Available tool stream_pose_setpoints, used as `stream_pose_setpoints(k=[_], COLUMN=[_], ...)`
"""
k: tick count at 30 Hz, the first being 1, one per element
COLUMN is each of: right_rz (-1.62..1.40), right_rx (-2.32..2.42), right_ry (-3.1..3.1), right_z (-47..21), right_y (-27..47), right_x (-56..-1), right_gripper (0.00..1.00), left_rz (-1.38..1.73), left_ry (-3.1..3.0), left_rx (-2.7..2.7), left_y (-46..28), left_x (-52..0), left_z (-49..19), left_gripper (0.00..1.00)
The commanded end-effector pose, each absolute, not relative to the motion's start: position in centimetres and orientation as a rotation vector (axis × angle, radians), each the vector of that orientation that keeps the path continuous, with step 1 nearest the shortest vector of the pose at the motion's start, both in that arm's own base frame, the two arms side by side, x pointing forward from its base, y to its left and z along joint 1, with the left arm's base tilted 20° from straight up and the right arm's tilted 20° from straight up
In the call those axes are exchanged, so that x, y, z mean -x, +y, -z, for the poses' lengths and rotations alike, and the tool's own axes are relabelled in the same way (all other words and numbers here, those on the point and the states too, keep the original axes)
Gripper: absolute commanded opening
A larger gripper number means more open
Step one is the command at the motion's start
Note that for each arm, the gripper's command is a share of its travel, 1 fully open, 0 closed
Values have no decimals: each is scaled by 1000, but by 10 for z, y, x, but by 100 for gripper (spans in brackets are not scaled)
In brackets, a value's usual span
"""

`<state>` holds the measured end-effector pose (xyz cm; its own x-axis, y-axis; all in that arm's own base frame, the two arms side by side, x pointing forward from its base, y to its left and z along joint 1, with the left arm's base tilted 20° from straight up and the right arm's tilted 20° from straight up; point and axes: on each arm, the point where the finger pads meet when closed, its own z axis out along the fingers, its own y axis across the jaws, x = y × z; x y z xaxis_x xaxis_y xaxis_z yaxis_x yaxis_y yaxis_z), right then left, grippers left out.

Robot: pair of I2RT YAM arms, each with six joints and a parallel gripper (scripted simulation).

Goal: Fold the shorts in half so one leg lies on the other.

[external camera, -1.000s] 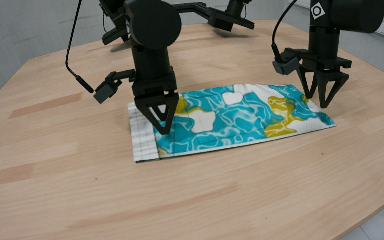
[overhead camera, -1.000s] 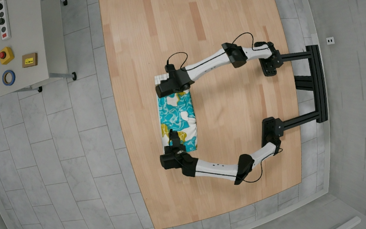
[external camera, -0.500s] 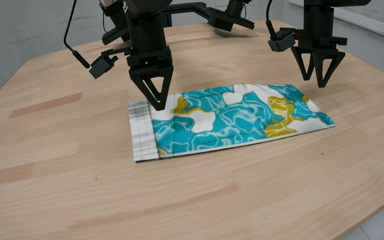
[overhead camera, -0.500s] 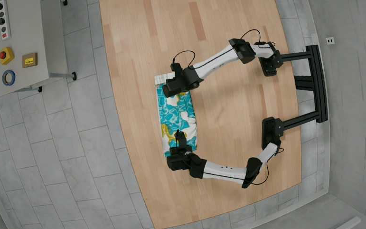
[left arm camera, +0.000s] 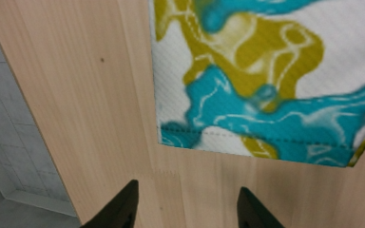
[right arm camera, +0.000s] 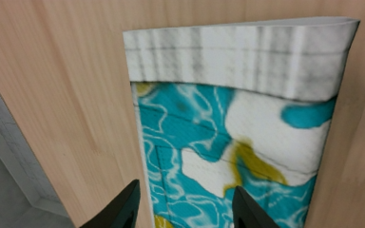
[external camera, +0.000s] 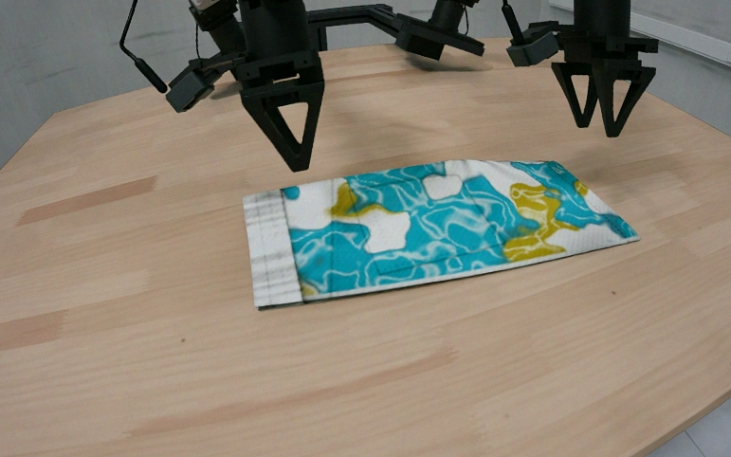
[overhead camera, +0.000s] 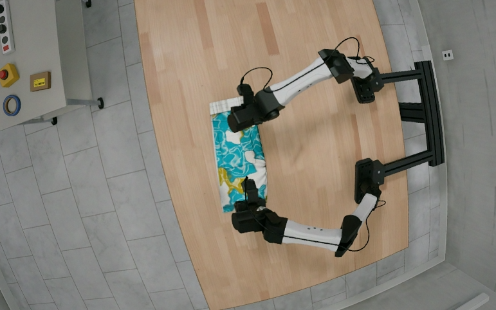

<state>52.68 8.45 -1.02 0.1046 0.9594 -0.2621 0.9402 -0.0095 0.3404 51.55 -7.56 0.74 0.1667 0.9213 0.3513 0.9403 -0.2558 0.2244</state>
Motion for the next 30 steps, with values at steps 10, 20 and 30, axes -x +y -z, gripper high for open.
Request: stream_pose_setpoints(k=[10, 20, 30], right_rz=[-150, -263, -363], right_rx=[-1913, -1675, -1421], right_ry=[1851, 1987, 2042], right_z=[-22, -68, -124], right_y=[80, 77, 66], right_x=[-537, -545, -544], right_gripper=[54, 54, 54], left_rz=[741, 840, 923], left_ry=[-2033, -2434, -2835], left_rx=[2350, 2209, 2019], left_y=[-75, -73, -63], left_x=[-527, -535, -535], left_z=[-40, -84, -138], left_gripper=[54, 54, 54])
